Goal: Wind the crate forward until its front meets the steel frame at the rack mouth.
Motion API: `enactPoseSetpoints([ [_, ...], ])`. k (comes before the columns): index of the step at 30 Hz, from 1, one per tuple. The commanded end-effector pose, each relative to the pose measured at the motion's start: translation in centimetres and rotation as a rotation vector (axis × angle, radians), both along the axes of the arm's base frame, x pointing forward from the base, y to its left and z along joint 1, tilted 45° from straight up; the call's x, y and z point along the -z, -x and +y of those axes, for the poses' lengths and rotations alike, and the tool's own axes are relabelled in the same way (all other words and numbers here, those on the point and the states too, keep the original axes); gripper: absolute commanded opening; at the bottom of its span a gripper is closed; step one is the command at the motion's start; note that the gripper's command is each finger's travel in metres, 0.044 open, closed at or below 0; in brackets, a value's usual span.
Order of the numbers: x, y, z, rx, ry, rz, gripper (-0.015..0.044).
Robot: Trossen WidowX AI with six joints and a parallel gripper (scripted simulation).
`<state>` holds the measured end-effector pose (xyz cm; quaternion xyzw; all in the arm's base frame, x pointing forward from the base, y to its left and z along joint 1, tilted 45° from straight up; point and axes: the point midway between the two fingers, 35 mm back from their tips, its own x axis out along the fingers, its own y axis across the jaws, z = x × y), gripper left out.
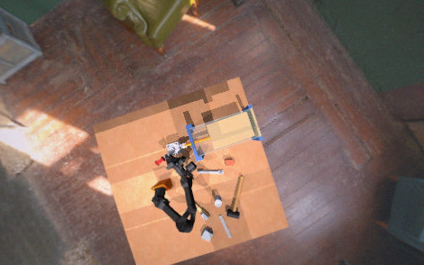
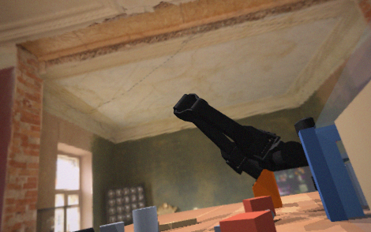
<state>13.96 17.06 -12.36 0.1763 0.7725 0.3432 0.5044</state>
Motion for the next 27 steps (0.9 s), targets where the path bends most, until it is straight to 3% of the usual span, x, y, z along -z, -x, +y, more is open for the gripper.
enactPoseSetpoints([
  [1,-0.2,0.08,0.13,0.003,-0.007,0.007,0.024],
  [27,0.6,-0.31,-0.43,0.0,0.0,0.0,0.024],
])
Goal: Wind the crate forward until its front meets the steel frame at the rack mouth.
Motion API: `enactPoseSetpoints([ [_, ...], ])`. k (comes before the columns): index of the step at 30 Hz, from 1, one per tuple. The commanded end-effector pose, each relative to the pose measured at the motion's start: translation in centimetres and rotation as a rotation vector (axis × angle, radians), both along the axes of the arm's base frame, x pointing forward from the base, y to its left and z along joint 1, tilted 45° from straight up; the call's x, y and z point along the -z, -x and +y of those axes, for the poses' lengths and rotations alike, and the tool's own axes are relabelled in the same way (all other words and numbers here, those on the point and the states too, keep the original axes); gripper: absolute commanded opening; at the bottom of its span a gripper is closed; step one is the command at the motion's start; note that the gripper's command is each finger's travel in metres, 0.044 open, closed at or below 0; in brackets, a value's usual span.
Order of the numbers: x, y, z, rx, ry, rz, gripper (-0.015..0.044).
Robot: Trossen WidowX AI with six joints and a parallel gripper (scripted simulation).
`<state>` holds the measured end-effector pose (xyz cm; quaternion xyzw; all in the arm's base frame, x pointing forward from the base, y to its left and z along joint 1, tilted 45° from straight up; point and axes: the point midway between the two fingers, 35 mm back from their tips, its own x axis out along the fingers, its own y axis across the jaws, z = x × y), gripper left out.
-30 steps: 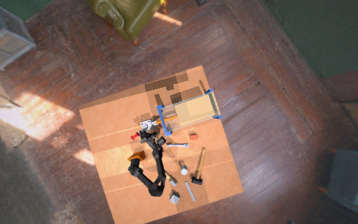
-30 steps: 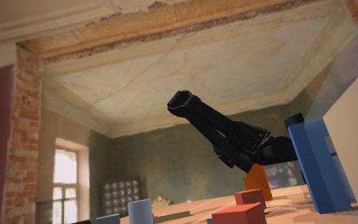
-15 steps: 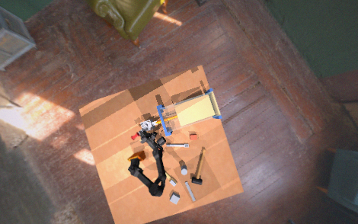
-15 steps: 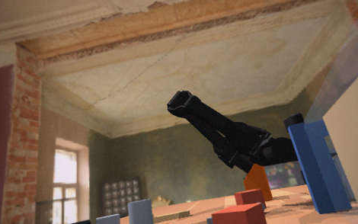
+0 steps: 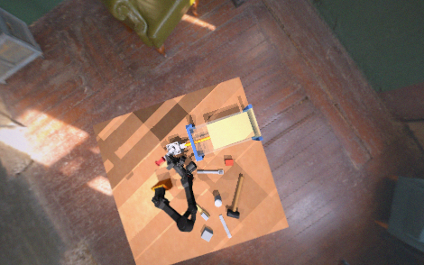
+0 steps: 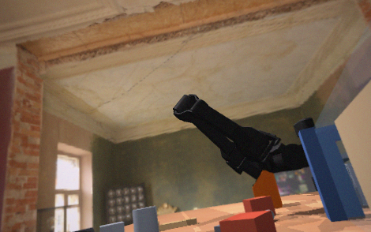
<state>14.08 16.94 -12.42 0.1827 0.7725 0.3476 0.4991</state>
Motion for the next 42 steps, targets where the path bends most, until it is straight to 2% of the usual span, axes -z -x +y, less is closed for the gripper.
enactPoseSetpoints([
  [1,0.5,-0.2,-0.3,-0.002,0.016,-0.011,0.024],
  [27,0.5,-0.2,-0.3,-0.002,0.016,-0.011,0.024],
  [32,-1.1,-1.4,-1.3,0.004,0.009,-0.005,0.024],
  [39,-7.0,-4.7,-6.8,0.001,0.006,0.001,0.024],
  [42,-7.2,-4.7,-6.9,0.0,0.005,0.002,0.024],
])
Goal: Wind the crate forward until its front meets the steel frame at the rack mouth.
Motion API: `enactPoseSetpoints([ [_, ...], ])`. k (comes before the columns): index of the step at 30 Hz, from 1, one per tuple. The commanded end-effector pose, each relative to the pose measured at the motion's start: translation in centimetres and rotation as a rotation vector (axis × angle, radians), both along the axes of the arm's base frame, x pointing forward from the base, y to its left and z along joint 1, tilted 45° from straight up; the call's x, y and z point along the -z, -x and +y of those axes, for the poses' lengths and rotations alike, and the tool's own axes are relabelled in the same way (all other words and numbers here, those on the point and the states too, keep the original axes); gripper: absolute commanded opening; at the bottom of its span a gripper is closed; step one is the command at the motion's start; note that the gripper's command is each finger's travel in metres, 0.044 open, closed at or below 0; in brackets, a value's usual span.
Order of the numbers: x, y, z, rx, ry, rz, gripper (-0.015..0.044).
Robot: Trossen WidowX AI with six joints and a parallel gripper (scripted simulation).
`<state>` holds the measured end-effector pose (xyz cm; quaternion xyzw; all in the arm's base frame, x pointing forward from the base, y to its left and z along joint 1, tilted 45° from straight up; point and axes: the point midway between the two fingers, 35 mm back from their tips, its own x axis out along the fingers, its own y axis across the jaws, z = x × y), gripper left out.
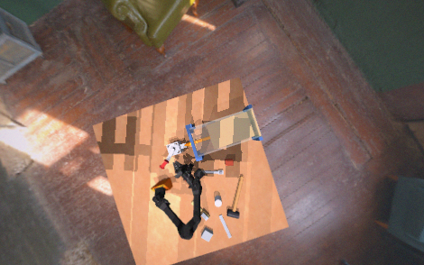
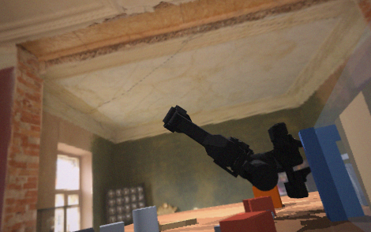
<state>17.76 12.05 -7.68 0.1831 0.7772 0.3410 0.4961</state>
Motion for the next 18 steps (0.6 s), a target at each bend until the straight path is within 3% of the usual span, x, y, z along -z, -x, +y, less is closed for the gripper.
enactPoseSetpoints([
  [1,-2.5,-1.1,-2.1,-0.003,-0.007,-0.01,0.024],
  [12,-2.6,-1.1,-1.9,-0.003,-0.006,-0.011,0.024],
  [18,-6.6,-1.1,2.5,0.002,-0.003,-0.012,0.024],
])
